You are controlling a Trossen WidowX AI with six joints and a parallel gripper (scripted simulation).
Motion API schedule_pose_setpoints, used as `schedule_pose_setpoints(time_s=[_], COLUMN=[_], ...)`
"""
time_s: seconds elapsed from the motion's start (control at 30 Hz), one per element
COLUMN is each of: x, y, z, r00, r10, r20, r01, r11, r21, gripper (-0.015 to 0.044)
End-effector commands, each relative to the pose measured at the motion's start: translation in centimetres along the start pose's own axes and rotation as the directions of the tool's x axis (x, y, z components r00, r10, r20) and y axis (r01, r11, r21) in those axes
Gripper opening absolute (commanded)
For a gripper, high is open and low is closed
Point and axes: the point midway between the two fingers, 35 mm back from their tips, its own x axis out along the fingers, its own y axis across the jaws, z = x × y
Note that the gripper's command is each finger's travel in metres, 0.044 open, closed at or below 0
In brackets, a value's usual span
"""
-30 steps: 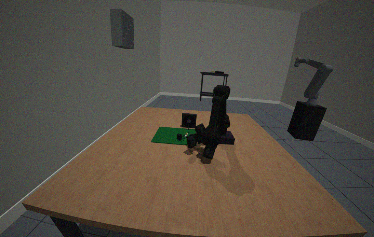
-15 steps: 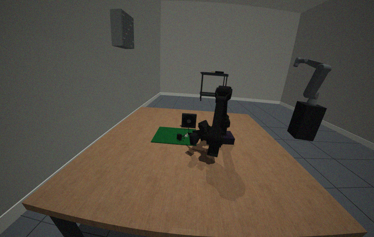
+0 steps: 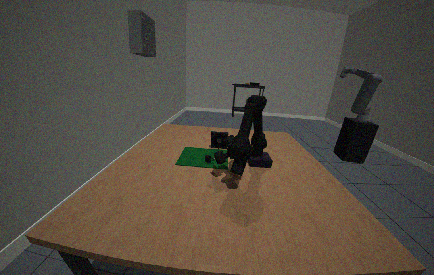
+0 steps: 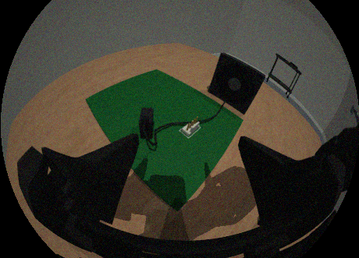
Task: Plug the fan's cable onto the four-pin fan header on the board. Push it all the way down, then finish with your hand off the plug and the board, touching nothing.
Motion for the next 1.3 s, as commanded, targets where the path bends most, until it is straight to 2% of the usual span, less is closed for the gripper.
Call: schedule_pose_setpoints(time_s=[0.0, 0.3, 0.6, 0.93, 1.27], x=[0.3, 0.7, 0.7, 0.3, -0.4], y=[-0.2, -0.6, -0.6, -0.1, 0.7], z=[0.1, 0.4, 0.8, 1.7, 3.4], r00=[0.994, 0.946, 0.858, 0.727, 0.579], r10=[-0.056, -0.141, -0.167, -0.124, -0.016], r20=[-0.094, -0.292, -0.487, -0.675, -0.815], r01=[0.054, 0.122, 0.115, 0.030, -0.114], r11=[0.998, 0.989, 0.984, 0.988, 0.988], r21=[-0.021, -0.083, -0.134, -0.150, -0.101], gripper=[0.0440, 0.0440, 0.0440, 0.0440, 0.0440])
